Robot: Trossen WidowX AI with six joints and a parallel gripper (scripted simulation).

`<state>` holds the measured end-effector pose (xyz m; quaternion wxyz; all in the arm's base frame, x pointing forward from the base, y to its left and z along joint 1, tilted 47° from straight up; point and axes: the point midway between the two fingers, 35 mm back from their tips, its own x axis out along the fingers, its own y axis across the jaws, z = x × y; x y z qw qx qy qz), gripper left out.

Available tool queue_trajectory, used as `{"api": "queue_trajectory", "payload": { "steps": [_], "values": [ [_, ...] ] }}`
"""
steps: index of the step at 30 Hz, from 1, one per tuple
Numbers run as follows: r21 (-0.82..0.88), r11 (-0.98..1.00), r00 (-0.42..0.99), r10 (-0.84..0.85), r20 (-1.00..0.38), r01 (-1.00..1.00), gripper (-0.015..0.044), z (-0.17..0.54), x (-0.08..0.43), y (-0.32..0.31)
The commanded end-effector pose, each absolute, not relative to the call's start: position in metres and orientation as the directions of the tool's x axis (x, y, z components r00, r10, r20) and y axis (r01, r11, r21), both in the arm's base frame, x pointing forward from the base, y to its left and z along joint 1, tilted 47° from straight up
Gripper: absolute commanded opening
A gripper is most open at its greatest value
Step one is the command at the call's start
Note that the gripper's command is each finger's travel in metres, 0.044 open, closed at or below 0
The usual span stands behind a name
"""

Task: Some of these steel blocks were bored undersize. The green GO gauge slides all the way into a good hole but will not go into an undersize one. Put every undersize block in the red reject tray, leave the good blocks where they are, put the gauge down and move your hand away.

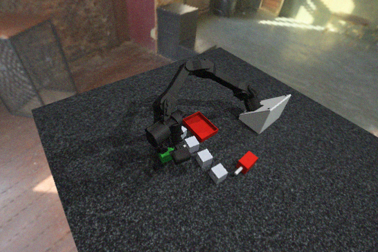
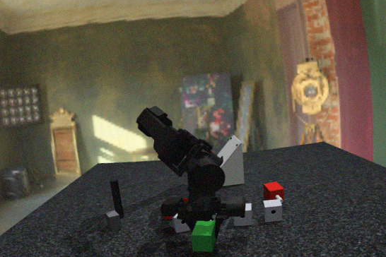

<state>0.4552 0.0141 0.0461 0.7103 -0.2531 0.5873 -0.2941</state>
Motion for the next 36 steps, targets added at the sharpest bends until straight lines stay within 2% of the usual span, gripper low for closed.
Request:
{"api": "queue_trajectory", "payload": {
  "steps": [1, 36],
  "values": [
    [-0.702, 0.701, 0.144, -0.713, -0.687, 0.124, 0.0000, 0.048, 0.462, 0.019],
    [-0.702, 0.702, 0.158, -0.712, -0.684, 0.124, 0.0000, 0.047, 0.453, 0.020]
  ]
}}
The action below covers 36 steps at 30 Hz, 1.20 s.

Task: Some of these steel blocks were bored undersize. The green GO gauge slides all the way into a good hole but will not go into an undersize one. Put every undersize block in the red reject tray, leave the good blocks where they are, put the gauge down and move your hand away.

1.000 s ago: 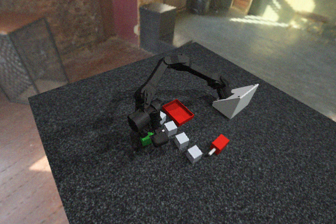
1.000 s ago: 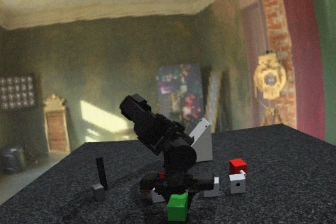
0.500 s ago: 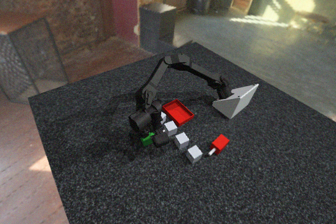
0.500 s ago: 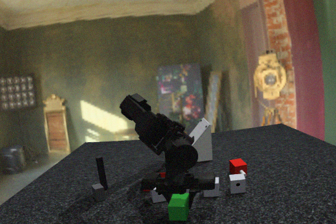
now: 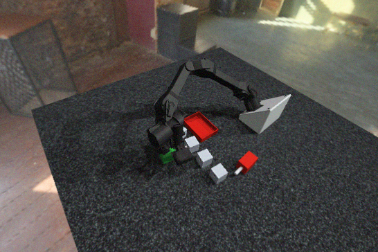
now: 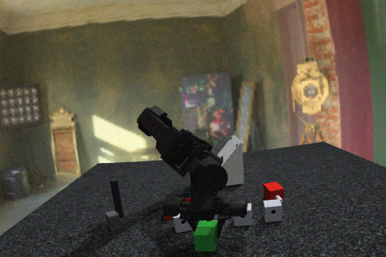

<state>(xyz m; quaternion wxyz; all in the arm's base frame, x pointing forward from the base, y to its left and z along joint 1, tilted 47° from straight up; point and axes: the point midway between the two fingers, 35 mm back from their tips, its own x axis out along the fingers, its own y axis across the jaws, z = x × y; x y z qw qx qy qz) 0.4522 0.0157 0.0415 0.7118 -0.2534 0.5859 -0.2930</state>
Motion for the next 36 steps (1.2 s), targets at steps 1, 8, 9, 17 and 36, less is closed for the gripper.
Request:
{"api": "queue_trajectory", "payload": {
  "steps": [1, 8, 9, 17, 36],
  "values": [
    [-0.702, 0.702, 0.159, -0.712, -0.684, 0.124, 0.0000, 0.0471, 0.4529, 0.0201],
    [-0.702, 0.702, 0.159, -0.712, -0.684, 0.124, 0.0000, 0.0493, 0.4565, 0.0194],
    [-0.702, 0.702, 0.159, -0.712, -0.684, 0.124, 0.0000, 0.0495, 0.4571, 0.0193],
    [-0.702, 0.702, 0.159, -0.712, -0.684, 0.124, 0.0000, 0.0495, 0.4578, 0.0196],
    [-0.702, 0.702, 0.159, -0.712, -0.684, 0.124, 0.0000, 0.0473, 0.4558, 0.0198]
  ]
}}
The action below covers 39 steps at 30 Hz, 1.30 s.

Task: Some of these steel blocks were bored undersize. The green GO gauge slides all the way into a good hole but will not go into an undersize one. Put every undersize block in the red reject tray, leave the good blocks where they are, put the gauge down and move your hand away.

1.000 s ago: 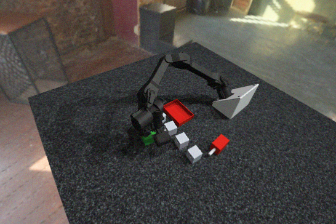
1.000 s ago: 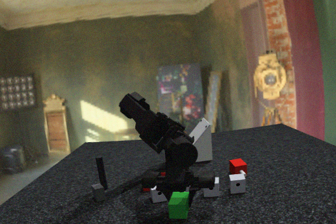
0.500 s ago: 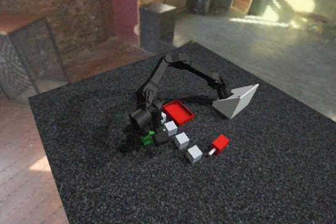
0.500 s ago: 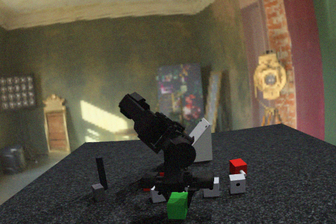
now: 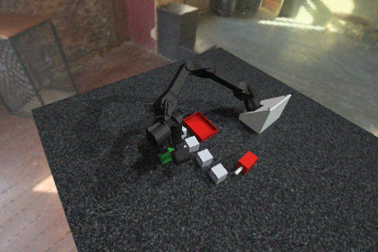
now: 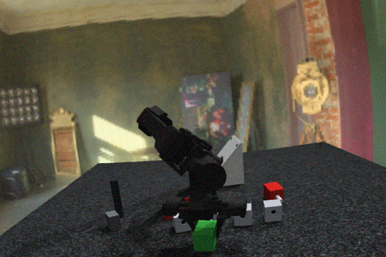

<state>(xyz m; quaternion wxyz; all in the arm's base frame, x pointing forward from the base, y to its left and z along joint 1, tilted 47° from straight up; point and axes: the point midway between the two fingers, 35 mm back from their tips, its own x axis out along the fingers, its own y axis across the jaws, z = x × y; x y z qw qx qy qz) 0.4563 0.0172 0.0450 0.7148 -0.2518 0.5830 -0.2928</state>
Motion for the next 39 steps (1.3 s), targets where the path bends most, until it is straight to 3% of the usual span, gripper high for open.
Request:
{"api": "queue_trajectory", "payload": {
  "steps": [1, 39],
  "values": [
    [-0.702, 0.702, 0.159, -0.712, -0.684, 0.124, 0.0000, 0.0473, 0.4555, 0.0195],
    [-0.702, 0.702, 0.159, -0.712, -0.684, 0.124, 0.0000, 0.0467, 0.4563, 0.0200]
  ]
}}
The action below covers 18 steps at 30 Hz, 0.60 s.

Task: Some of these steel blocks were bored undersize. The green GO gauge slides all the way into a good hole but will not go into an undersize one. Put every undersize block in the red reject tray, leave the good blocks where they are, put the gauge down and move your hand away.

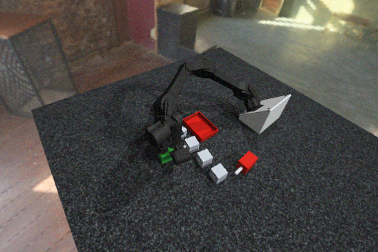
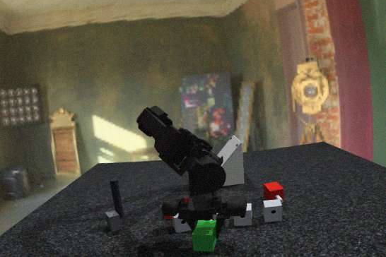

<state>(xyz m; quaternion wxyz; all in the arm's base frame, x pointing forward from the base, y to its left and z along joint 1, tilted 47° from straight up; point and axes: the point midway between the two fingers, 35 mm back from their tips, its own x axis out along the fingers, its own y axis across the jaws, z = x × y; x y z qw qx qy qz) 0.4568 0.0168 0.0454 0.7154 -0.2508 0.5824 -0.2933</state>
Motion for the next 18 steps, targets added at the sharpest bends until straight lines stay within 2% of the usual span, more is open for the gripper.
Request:
{"api": "queue_trajectory", "payload": {
  "steps": [1, 18],
  "values": [
    [-0.702, 0.702, 0.159, -0.712, -0.684, 0.124, 0.0000, 0.0467, 0.4558, 0.0199],
    [-0.702, 0.702, 0.159, -0.712, -0.684, 0.124, 0.0000, 0.0513, 0.4573, 0.0202]
  ]
}}
